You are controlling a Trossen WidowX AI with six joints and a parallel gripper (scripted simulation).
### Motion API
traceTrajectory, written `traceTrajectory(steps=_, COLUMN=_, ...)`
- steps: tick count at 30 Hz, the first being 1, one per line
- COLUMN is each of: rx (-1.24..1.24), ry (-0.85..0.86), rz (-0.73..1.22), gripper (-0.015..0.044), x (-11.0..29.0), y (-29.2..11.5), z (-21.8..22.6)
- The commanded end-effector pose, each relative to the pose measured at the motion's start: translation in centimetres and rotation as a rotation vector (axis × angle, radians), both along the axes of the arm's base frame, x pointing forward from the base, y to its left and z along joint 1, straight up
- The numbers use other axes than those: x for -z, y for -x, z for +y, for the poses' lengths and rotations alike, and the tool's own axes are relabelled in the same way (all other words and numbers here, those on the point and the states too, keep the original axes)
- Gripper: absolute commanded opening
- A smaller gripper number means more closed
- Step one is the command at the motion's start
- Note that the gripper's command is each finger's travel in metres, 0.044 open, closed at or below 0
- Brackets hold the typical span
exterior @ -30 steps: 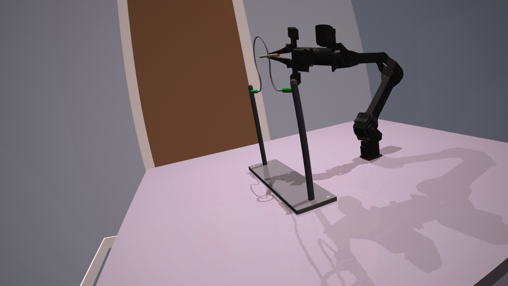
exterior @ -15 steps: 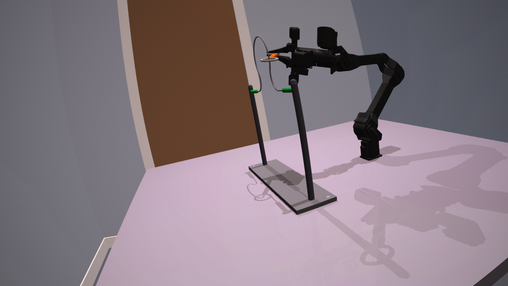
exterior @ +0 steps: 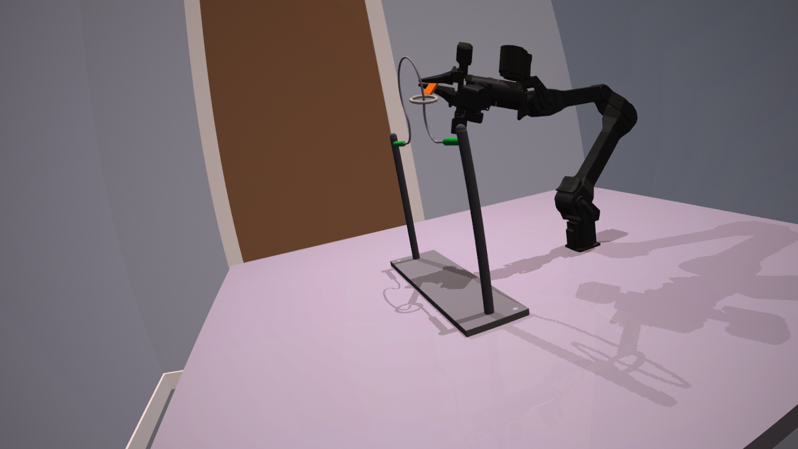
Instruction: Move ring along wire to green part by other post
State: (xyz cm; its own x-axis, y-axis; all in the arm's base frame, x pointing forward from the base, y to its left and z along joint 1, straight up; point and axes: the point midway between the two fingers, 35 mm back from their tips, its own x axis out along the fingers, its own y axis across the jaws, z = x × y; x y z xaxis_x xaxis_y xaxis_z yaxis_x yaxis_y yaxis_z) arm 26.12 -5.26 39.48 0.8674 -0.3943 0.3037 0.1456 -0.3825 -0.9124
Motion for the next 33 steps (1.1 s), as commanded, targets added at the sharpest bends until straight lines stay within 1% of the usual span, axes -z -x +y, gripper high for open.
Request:
traceTrajectory(steps=1, rx=0.000, ry=0.031, rz=0.007, gripper=-0.0150, x=0.4, y=-0.1, z=0.0)
traceTrajectory(steps=11, rx=0.002, ry=0.044, rz=0.006, gripper=-0.0150, x=1.0, y=-0.1, z=-0.3)
traceTrajectory(steps=16, rx=0.001, ry=0.015, rz=0.007, gripper=-0.0150, x=1.6, y=-0.1, z=-0.7)
traceTrajectory(steps=33, rx=-0.002, ry=-0.225, rz=0.014, gripper=-0.0150, x=5.4, y=-0.2, z=-1.7)
